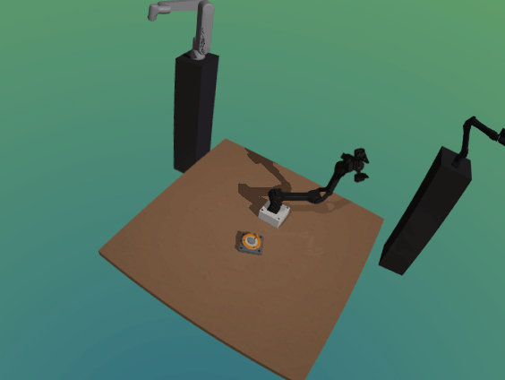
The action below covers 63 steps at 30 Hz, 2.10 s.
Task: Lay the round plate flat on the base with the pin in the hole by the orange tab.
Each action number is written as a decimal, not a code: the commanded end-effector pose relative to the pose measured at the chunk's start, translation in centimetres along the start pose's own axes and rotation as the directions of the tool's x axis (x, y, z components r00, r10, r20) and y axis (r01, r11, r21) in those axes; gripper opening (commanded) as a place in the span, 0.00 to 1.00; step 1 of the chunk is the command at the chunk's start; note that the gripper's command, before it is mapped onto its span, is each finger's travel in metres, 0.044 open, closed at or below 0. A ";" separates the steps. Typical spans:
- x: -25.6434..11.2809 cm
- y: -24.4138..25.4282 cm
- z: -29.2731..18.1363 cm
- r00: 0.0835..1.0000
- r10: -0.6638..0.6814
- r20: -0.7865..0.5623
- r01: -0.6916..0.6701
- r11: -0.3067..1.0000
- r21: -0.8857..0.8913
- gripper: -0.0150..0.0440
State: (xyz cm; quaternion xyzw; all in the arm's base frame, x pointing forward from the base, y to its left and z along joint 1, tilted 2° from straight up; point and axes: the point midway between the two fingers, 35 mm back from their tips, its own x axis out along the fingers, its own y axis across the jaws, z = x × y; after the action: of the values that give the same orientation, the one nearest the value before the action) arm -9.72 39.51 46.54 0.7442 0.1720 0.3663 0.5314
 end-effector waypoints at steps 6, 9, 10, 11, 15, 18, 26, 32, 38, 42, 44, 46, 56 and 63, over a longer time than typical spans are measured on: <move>-1.8 8.9 5.1 0.991 0.132 -0.006 -0.111 0.860 0.498 0.67; -2.3 11.7 7.6 0.984 0.180 0.008 -0.142 0.748 0.648 0.53; -2.6 13.3 9.2 0.976 0.217 0.018 -0.165 0.683 0.712 0.49; -3.0 14.9 11.1 0.967 0.253 0.034 -0.185 0.602 0.777 0.44; -3.9 18.9 17.7 0.941 0.318 0.118 -0.204 0.253 0.946 0.26; -4.3 20.4 21.8 0.926 0.331 0.181 -0.200 0.026 0.979 0.25; -4.9 20.9 36.5 0.869 0.261 0.421 -0.149 -0.673 0.724 0.25; -4.7 15.9 48.1 0.796 0.052 0.604 -0.076 -0.980 0.185 0.25; -4.7 7.7 56.0 0.691 -0.227 0.687 0.022 -0.942 -0.334 0.25; -5.0 2.3 58.9 0.607 -0.397 0.688 0.097 -0.823 -0.560 0.25; -5.5 -2.8 60.6 0.516 -0.542 0.663 0.178 -0.689 -0.702 0.25; -6.2 -6.5 61.3 0.438 -0.642 0.629 0.246 -0.587 -0.771 0.25; -14.4 -24.0 58.5 -0.159 -0.944 0.288 0.636 -0.321 -0.702 0.25; -16.8 -27.9 55.6 -0.378 -0.912 0.161 0.695 -0.395 -0.601 0.25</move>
State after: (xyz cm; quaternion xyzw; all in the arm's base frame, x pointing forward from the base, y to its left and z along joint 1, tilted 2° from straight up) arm 24.29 1.99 6.64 0.0230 0.6866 -0.0047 0.7267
